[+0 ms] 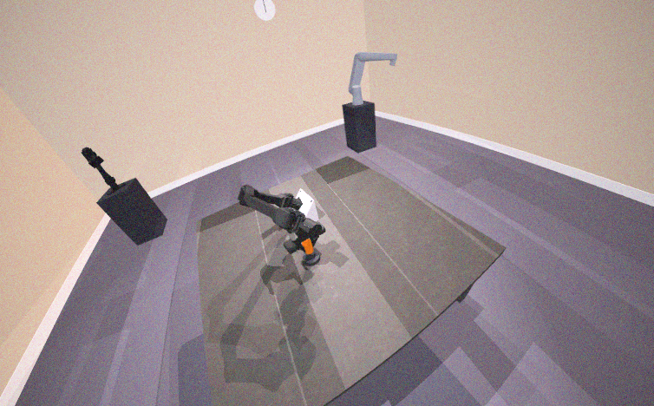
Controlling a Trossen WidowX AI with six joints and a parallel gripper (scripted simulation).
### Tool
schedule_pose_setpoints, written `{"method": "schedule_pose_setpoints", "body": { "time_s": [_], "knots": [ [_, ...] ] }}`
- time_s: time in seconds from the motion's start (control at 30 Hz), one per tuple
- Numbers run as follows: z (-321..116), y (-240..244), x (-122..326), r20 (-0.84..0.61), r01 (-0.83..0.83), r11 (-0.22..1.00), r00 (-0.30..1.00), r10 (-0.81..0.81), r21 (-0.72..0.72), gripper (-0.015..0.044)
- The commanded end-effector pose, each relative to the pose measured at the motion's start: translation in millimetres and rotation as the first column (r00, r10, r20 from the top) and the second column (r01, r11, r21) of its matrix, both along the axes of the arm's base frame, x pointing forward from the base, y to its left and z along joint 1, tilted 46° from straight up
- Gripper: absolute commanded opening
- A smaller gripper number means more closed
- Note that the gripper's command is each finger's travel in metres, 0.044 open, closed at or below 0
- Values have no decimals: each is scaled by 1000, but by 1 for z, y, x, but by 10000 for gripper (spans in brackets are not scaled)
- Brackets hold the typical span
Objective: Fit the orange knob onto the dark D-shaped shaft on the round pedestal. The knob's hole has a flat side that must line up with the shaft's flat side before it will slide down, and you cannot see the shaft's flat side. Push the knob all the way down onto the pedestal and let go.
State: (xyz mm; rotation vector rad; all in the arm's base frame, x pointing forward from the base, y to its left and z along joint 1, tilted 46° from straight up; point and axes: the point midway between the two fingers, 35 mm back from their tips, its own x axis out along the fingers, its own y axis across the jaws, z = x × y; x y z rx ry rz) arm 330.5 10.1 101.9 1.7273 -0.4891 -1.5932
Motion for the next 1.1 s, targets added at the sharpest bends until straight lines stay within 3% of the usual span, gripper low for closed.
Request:
{"method": "schedule_pose_setpoints", "body": {
  "time_s": [0.0,1.07],
  "knots": [
    [3,1,3,2,-11,1000,1000,11,1,0],
    [-2,-2,-1,2,-11,1000,1000,11,1,0]
  ]
}}
